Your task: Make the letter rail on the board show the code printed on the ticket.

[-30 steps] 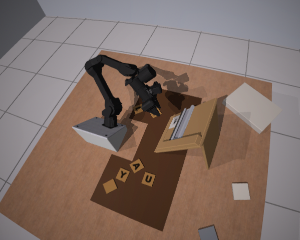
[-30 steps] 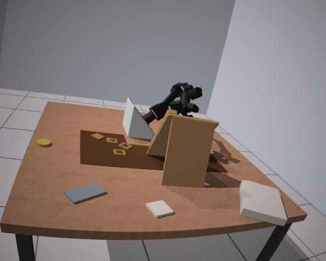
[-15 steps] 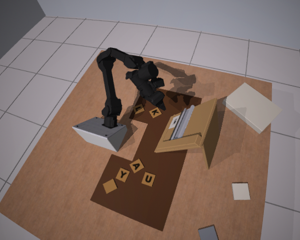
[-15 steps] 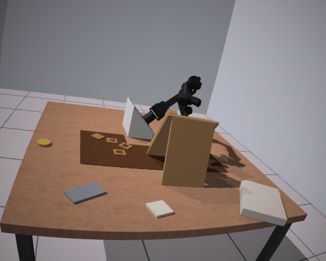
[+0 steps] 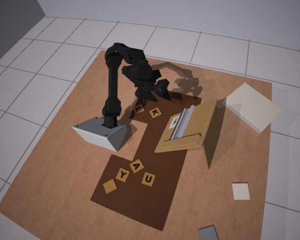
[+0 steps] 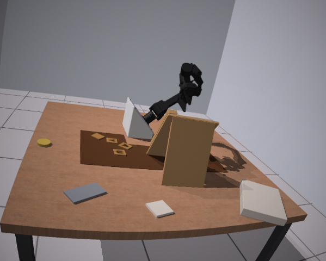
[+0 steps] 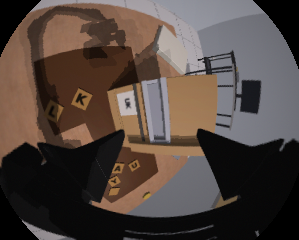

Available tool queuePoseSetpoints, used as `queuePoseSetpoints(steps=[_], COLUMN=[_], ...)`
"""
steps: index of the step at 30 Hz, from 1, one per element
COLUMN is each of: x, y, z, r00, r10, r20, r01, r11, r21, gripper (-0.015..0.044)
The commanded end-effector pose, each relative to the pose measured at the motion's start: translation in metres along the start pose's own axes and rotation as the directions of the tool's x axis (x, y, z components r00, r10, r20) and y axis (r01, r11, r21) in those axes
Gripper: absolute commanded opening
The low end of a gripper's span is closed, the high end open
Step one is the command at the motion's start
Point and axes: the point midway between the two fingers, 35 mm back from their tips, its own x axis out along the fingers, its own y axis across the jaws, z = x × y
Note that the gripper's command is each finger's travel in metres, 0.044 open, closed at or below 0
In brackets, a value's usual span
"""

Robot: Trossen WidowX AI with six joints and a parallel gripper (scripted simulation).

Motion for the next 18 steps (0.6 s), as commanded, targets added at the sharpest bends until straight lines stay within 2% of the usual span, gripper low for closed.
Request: queuePoseSetpoints(steps=[1, 18], x=[-0.0177, -0.0208], y=[-0.021, -0.0193], z=[-0.0009, 0.0088], r00=[0.997, 0.997], r10=[-0.044, -0.043], r20=[0.065, 0.065], r01=[0.052, 0.052], r11=[0.989, 0.989], r21=[-0.137, -0.136], gripper=[0.044, 0.044])
